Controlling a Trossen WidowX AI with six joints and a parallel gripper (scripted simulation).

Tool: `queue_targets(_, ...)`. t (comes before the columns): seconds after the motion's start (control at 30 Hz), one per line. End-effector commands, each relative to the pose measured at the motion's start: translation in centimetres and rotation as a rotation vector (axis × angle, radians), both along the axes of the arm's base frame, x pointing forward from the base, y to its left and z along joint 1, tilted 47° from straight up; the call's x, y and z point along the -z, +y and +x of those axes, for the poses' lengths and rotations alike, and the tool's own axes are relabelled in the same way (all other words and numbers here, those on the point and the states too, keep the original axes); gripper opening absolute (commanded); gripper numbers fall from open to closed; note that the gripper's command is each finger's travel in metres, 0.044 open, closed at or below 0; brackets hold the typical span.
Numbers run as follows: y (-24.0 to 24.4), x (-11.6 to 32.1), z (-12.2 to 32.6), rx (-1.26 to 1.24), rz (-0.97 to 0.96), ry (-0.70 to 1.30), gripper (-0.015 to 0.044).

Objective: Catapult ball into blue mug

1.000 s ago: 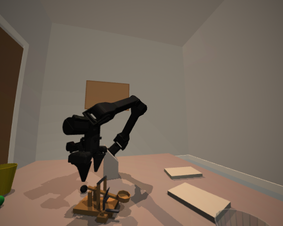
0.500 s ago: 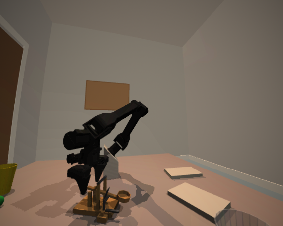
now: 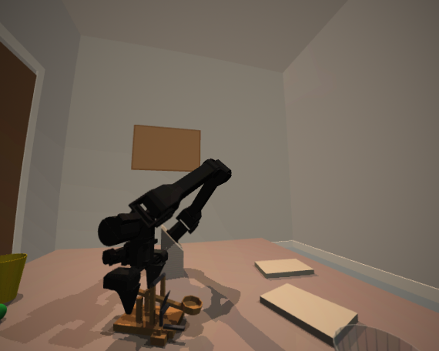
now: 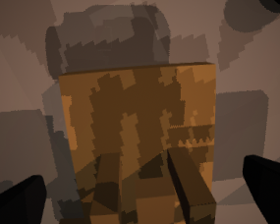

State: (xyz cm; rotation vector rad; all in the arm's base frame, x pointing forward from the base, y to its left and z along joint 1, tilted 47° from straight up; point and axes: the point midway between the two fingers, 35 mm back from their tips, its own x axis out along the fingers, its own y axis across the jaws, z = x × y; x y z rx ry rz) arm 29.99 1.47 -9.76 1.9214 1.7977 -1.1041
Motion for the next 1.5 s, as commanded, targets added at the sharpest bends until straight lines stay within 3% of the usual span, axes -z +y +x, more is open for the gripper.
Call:
queue_targets(0.0,0.4,0.4,-0.1,0.004,0.003,0.002,0.044)
queue_targets(0.27,1.3,1.1,-0.3,0.004,0.005,0.002,0.044)
queue_targets(0.63,1.1,0.9,-0.2,-0.001,0.002,0.0,0.0151)
queue_targets(0.83,1.1,0.9,-0.2,-0.001,0.002,0.0,0.0111)
queue_targets(0.97,-1.8,-1.7,0.1,-0.001,0.0,0.002,0.0006)
queue_targets(1.17,-2.6,-2.5,0.1,-0.017,0.002,-0.014,0.0)
queue_targets(1.47,-2.5,-2.4,0.3,-0.227,0.024,-0.236,0.0)
